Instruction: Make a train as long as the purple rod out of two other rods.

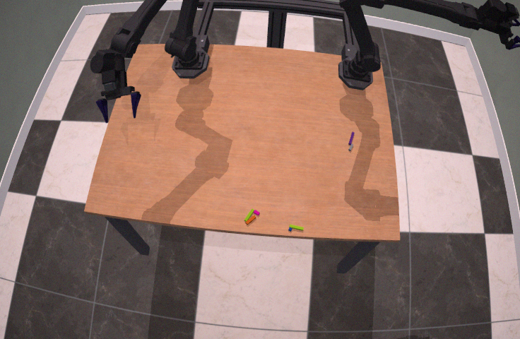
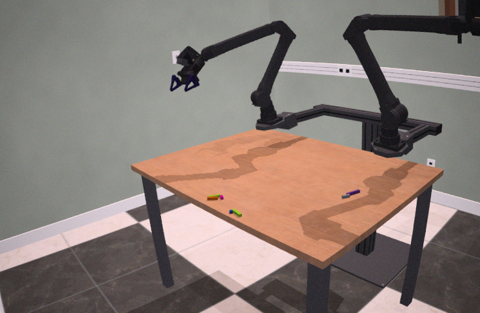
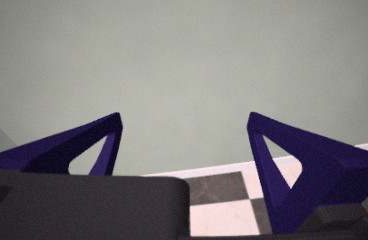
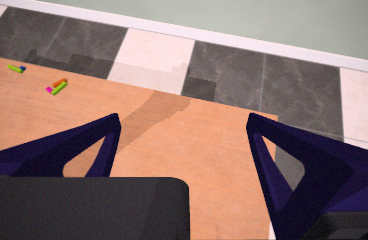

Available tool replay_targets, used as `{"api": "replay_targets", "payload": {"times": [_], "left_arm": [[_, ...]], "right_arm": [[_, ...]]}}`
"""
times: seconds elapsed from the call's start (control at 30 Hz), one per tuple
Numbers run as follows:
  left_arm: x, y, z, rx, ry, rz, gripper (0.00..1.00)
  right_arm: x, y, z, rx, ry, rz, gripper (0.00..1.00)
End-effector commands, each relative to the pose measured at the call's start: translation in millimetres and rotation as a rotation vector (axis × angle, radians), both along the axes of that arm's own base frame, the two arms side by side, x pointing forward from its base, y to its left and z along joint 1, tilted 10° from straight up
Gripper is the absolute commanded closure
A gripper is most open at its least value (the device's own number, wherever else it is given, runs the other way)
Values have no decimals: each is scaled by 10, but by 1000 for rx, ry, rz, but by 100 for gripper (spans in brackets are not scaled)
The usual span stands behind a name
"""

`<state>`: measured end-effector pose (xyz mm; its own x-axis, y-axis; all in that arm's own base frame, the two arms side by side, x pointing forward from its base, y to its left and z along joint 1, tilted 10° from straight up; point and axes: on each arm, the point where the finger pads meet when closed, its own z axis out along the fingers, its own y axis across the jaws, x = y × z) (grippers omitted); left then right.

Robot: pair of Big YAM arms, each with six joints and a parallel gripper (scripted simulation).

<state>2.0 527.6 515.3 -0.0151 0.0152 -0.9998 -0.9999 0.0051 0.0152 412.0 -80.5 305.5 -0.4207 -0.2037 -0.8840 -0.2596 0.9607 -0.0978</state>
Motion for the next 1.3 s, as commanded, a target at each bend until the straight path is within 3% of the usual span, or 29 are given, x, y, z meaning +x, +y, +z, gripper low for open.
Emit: {"api": "replay_targets", "payload": {"times": [0.0, 0.1, 0.13, 0.2, 0.3, 0.7, 0.77, 0.9, 1.27], "left_arm": [[-73, -56, 156, 44, -15, 16, 0], [-73, -56, 156, 44, -15, 16, 0], [-73, -56, 156, 44, -15, 16, 0], [-73, -56, 156, 44, -15, 16, 0], [-73, -56, 156, 44, -15, 16, 0], [-73, -56, 156, 44, -15, 16, 0], [-73, -56, 156, 44, -15, 16, 0], [-73, -56, 156, 44, -15, 16, 0], [-73, -56, 156, 44, -15, 16, 0]], "right_arm": [[248, 61, 231, 143, 44, -61, 0], [323, 102, 206, 183, 74, -78, 0], [426, 163, 168, 237, 115, -102, 0], [426, 163, 168, 237, 115, -102, 0], [640, 309, 76, 344, 204, -158, 0], [1128, 761, -217, 564, 419, -323, 0], [1128, 761, -217, 564, 419, -323, 0], [1340, 1031, -395, 650, 519, -421, 0], [1632, 1535, -732, 761, 665, -602, 0]]}}
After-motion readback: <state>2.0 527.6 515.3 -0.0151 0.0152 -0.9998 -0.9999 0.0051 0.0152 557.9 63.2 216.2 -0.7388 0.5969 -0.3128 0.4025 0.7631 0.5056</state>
